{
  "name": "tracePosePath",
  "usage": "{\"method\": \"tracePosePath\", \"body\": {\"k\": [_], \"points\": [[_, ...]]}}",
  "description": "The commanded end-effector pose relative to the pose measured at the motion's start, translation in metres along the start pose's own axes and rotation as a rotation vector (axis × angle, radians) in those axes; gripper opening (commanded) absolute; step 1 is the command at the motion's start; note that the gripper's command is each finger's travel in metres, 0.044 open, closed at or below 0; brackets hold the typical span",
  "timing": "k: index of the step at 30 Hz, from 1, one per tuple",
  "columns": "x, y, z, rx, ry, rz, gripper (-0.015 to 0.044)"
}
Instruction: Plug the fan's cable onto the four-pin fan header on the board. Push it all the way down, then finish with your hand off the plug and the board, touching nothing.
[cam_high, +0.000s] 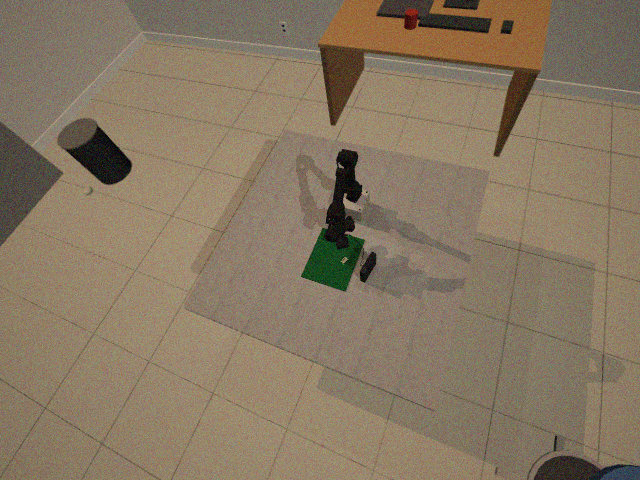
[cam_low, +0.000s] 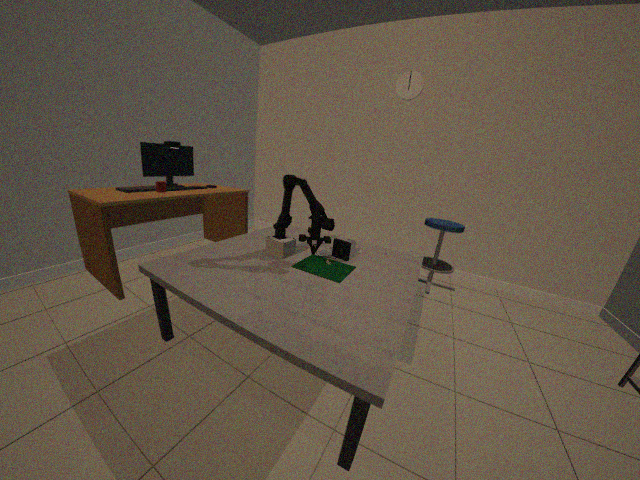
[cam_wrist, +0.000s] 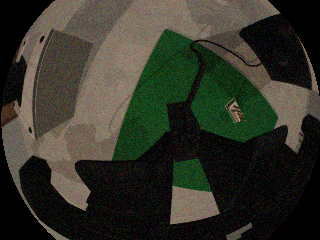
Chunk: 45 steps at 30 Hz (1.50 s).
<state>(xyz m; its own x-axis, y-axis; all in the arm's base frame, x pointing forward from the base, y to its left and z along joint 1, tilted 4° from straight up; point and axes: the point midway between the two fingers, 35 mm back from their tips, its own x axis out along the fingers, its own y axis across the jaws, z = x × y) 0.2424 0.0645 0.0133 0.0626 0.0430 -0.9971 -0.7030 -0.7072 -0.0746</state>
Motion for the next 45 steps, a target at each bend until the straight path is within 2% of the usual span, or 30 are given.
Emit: {"method": "tracePosePath", "body": {"k": [1, 45], "points": [[-0.003, -0.007, -0.003, 0.113, 0.009, -0.006, 0.0], [-0.006, -0.064, -0.008, 1.636, -0.002, -0.016, 0.0]]}}
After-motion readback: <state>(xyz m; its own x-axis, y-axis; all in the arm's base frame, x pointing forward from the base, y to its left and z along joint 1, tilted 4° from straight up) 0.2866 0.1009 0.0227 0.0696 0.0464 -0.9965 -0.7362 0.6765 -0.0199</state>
